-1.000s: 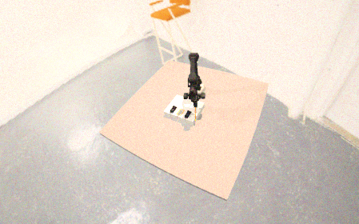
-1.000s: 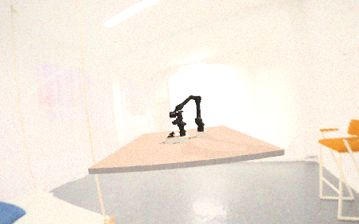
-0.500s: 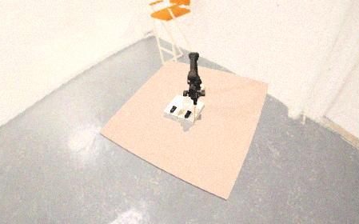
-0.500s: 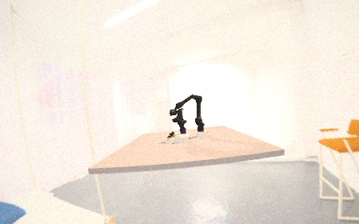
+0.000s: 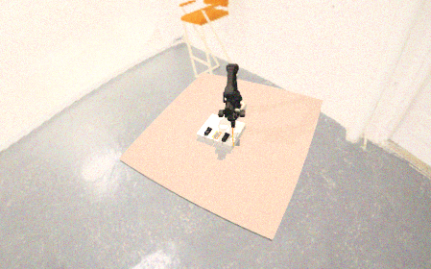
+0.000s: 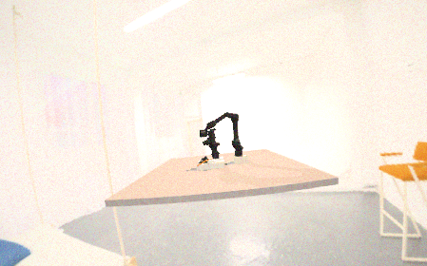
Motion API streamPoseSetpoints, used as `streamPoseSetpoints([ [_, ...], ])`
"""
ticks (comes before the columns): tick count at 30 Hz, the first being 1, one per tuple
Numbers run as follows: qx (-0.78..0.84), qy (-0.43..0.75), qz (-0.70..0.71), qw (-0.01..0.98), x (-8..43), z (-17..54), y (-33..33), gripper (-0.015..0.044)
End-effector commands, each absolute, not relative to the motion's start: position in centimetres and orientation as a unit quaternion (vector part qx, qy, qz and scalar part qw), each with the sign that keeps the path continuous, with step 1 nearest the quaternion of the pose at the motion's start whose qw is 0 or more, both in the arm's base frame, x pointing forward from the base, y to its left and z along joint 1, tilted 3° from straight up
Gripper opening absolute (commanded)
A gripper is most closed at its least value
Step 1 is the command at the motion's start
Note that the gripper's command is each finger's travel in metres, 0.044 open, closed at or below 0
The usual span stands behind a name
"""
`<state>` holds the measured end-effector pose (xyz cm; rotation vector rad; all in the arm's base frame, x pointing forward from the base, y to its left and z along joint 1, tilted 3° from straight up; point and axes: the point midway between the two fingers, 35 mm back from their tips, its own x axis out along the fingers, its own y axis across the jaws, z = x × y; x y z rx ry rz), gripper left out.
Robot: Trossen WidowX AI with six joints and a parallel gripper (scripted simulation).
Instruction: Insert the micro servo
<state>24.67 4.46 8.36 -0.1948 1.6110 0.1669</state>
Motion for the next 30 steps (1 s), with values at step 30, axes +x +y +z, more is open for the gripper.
streamPoseSetpoints([
  [30, -0.072, 0.717, 0.055, 0.691, 24.1, 8.9, -4.4, 0.0],
])
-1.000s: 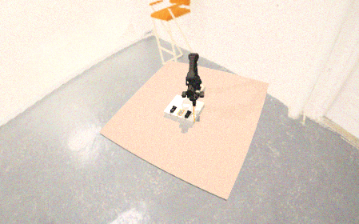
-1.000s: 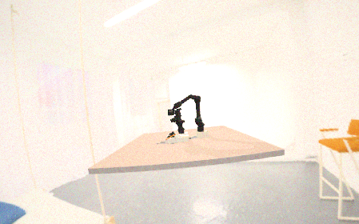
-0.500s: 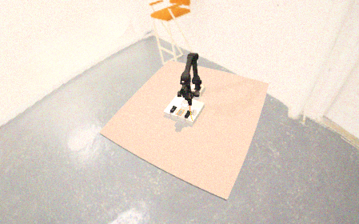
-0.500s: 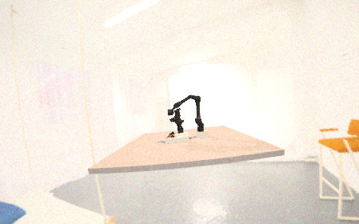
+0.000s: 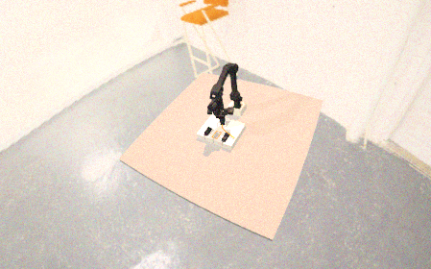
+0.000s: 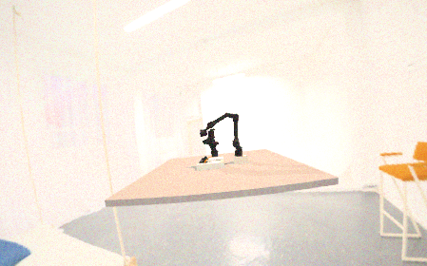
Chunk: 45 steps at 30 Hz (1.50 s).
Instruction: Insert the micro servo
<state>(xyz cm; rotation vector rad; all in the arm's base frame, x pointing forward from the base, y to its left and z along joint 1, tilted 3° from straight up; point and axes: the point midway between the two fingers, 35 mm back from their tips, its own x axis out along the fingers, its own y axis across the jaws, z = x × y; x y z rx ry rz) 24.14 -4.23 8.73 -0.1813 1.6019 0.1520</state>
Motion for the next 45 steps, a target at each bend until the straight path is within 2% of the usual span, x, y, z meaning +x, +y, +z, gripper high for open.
streamPoseSetpoints([
  [1, -0.063, 0.718, 0.046, 0.692, 24.1, 8.9, -4.4, 0.0],
  [10, 0.038, 0.717, -0.059, 0.694, 24.0, 8.9, -4.4, 0.0],
  [17, 0.046, 0.716, -0.067, 0.694, 24.5, 8.8, -4.5, 0.0],
  [45, 0.046, 0.713, -0.067, 0.696, 34.6, 8.7, -6.1, 0.0],
])
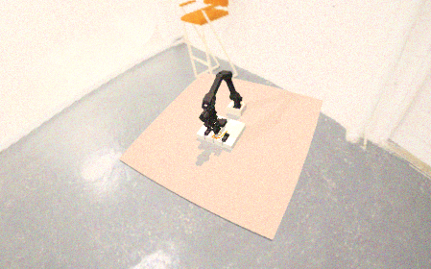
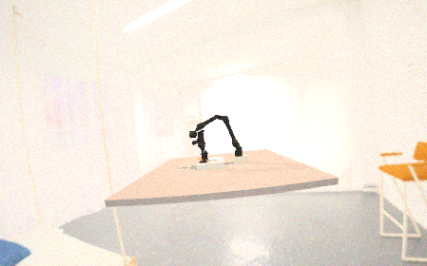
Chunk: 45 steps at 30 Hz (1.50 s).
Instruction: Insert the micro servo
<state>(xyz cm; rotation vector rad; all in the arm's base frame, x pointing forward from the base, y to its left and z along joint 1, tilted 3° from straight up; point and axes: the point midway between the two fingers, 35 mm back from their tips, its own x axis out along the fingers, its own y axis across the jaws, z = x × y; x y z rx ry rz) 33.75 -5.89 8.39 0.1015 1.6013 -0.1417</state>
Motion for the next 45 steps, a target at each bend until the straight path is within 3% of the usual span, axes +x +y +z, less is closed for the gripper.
streamPoseSetpoints([
  [1, 0.046, 0.713, -0.067, 0.696, 34.8, 8.7, -6.1, 0.0],
  [45, 0.046, 0.713, -0.067, 0.696, 34.8, 5.8, -6.3, 0.0],
])
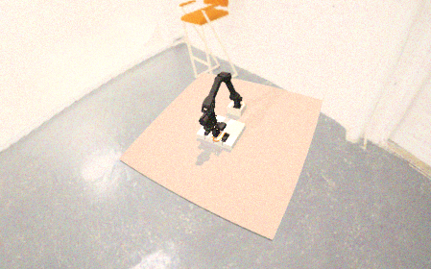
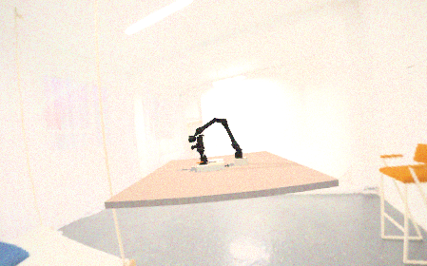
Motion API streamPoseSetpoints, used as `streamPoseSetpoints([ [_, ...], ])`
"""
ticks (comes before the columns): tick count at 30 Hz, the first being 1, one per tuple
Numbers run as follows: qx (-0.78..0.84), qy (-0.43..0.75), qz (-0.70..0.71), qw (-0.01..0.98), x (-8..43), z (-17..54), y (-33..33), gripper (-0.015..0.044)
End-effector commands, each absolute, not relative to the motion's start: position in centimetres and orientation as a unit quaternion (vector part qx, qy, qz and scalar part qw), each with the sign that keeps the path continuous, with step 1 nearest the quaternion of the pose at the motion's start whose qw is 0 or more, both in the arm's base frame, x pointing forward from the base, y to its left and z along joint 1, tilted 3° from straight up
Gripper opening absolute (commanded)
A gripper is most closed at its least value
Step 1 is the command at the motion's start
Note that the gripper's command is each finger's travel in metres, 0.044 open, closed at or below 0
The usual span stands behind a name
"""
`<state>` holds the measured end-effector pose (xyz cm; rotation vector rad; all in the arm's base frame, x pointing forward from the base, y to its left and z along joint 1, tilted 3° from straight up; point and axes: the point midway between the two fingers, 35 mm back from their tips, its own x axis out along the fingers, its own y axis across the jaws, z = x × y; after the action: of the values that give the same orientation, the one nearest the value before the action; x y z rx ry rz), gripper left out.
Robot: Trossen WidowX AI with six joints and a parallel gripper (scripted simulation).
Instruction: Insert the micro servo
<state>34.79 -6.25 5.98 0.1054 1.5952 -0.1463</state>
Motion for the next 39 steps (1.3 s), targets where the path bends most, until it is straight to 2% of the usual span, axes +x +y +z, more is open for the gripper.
streamPoseSetpoints([
  [1, 0.046, 0.713, -0.067, 0.696, 34.8, 5.7, -6.3, 0.0],
  [36, 0.045, 0.713, -0.067, 0.696, 34.7, 1.7, -6.5, 0.0],
  [39, 0.045, 0.713, -0.067, 0.696, 34.6, 1.8, -6.4, 0.0079],
])
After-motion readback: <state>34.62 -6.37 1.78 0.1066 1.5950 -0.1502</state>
